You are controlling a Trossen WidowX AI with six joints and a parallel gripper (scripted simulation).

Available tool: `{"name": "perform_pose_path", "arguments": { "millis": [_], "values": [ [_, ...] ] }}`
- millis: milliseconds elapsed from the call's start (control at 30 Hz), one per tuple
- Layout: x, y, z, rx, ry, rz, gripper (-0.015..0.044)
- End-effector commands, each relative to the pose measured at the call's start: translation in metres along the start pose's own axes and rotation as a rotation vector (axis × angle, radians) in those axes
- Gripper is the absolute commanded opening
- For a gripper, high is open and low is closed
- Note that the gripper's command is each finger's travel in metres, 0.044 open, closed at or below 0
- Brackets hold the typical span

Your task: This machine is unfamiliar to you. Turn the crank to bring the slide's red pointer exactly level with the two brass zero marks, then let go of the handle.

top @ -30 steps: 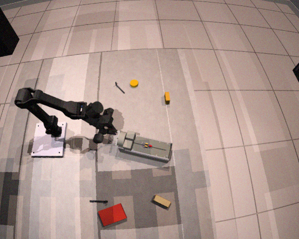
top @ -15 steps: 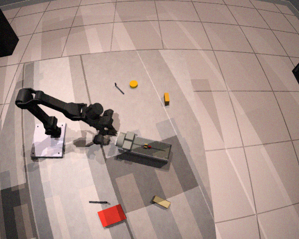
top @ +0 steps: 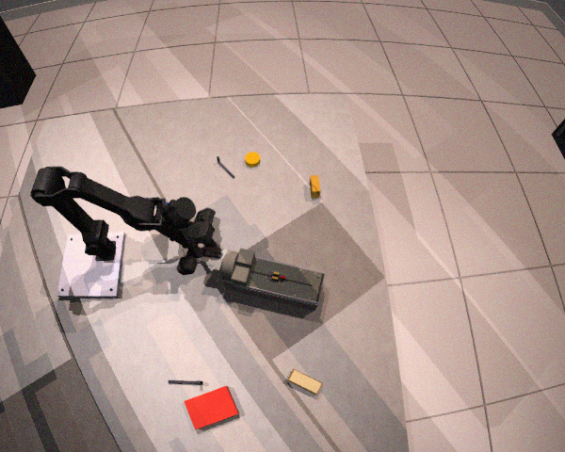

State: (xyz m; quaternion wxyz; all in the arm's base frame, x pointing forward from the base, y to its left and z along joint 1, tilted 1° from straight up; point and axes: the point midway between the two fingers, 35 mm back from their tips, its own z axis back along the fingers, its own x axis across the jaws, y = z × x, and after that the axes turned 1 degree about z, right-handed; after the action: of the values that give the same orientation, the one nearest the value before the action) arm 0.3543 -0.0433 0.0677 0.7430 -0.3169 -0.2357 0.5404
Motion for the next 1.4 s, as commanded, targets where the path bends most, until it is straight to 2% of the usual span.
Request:
{"name": "perform_pose_path", "arguments": {
  "millis": [0, 1367],
  "values": [
    [-0.002, 0.007, -0.007, 0.017, 0.001, 0.003, 0.0],
    [-0.018, 0.017, -0.017, 0.018, 0.002, 0.004, 0.0]
  ]
}}
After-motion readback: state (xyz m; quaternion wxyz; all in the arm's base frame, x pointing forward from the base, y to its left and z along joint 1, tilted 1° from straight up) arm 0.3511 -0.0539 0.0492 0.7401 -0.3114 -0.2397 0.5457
